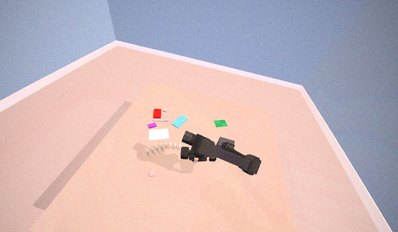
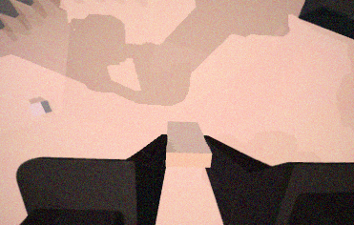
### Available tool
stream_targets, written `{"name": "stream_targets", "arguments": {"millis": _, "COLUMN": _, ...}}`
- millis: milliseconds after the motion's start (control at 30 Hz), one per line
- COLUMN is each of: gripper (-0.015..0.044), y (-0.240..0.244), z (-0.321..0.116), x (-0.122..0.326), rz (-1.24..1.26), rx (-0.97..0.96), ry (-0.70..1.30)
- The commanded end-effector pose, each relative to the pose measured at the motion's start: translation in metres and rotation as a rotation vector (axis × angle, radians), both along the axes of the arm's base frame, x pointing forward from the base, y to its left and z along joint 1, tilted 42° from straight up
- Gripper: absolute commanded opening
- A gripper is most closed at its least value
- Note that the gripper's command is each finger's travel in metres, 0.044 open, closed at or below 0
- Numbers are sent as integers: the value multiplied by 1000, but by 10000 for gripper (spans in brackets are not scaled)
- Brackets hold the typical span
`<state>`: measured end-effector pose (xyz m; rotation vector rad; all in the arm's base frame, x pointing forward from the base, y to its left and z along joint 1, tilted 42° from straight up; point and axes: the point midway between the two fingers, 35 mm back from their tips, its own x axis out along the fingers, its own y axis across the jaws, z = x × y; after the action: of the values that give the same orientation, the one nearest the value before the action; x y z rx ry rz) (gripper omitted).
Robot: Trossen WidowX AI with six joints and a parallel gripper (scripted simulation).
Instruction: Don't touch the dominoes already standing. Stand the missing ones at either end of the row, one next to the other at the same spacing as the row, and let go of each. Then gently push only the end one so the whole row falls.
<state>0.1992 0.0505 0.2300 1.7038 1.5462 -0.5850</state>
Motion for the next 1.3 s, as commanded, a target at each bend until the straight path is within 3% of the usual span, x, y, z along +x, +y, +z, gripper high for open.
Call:
{"name": "stream_targets", "arguments": {"millis": 0, "gripper": 107, "y": -17, "z": -10, "x": 20, "rz": 173, "rx": -41, "ry": -130}}
{"name": "stream_targets", "arguments": {"millis": 467, "gripper": 107, "y": -101, "z": -77, "x": 77, "rz": 986, "rx": -165, "ry": -770}}
{"name": "stream_targets", "arguments": {"millis": 633, "gripper": 107, "y": -122, "z": -97, "x": 83, "rz": 1165, "rx": -183, "ry": -930}}
{"name": "stream_targets", "arguments": {"millis": 1267, "gripper": 107, "y": -114, "z": -112, "x": 88, "rz": 1179, "rx": -187, "ry": -941}}
